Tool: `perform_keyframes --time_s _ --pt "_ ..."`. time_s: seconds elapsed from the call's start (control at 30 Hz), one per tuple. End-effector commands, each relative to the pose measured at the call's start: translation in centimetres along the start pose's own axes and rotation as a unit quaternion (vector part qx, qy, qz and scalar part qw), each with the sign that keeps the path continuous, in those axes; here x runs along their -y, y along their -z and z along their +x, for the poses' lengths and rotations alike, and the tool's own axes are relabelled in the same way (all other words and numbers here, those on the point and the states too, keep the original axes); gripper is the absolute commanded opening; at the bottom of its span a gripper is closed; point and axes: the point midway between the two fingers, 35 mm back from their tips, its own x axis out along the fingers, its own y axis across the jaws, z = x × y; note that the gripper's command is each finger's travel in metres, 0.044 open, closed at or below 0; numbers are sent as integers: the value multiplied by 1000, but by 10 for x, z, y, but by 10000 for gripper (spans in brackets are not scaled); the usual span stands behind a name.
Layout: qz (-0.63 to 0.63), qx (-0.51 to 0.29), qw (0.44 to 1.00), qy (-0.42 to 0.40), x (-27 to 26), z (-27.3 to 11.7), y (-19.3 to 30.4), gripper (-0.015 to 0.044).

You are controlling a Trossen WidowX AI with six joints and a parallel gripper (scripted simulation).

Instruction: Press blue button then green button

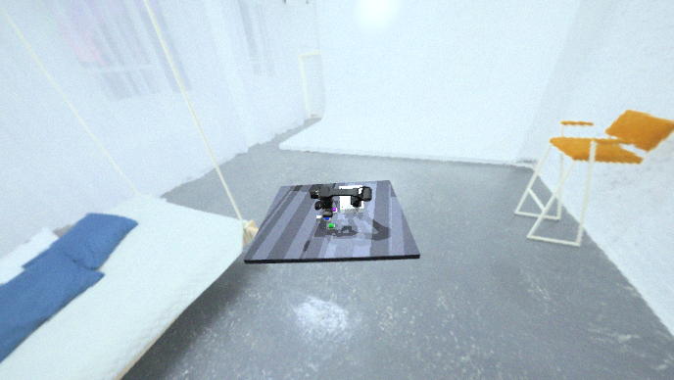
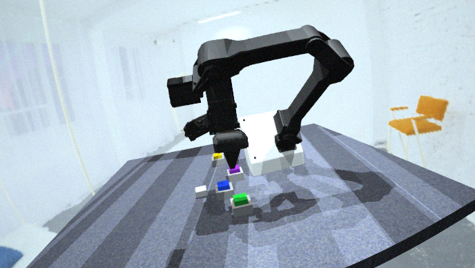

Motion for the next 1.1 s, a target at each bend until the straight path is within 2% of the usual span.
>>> perform_keyframes --time_s 0.0,0.1,1.07 --pt "2 -6 1000 -3 -3 34 3 20" --pt "2 -6 1000 -6 -4 52 5 20" --pt "1 -5 1000 -7 -5 84 5 20"
